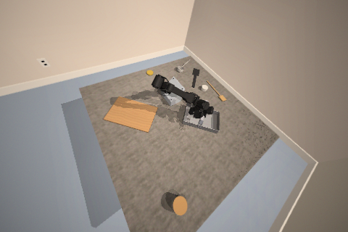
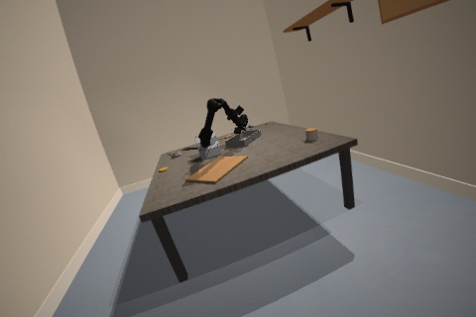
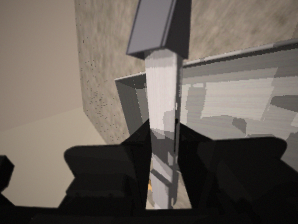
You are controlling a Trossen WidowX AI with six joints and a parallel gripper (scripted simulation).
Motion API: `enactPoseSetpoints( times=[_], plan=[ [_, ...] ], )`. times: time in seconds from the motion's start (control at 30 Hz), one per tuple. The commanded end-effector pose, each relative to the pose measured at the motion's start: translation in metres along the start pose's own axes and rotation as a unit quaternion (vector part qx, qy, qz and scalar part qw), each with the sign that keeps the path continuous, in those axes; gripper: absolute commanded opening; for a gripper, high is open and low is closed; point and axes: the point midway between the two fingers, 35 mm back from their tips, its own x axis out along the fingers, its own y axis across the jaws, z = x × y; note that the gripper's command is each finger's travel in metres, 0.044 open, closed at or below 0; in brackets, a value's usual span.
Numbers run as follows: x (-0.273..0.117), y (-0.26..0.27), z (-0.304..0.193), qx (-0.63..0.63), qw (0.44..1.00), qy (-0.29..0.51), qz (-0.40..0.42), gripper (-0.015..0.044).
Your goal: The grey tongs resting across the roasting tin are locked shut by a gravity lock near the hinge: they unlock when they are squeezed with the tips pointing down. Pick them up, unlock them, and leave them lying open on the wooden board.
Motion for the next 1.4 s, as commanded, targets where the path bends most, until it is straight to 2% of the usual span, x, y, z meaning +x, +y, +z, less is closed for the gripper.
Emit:
enactPoseSetpoints(
  times=[0.0, 0.27, 1.37],
  plan=[
    [-0.004, 0.005, 0.003, 0.005, 1.0, -0.005, 0.007, -0.015],
    [-0.002, 0.006, 0.003, 0.002, 1.0, 0.0, -0.008, -0.015],
    [0.011, 0.007, 0.001, -0.063, 0.973, 0.037, -0.217, -0.015]
  ],
)
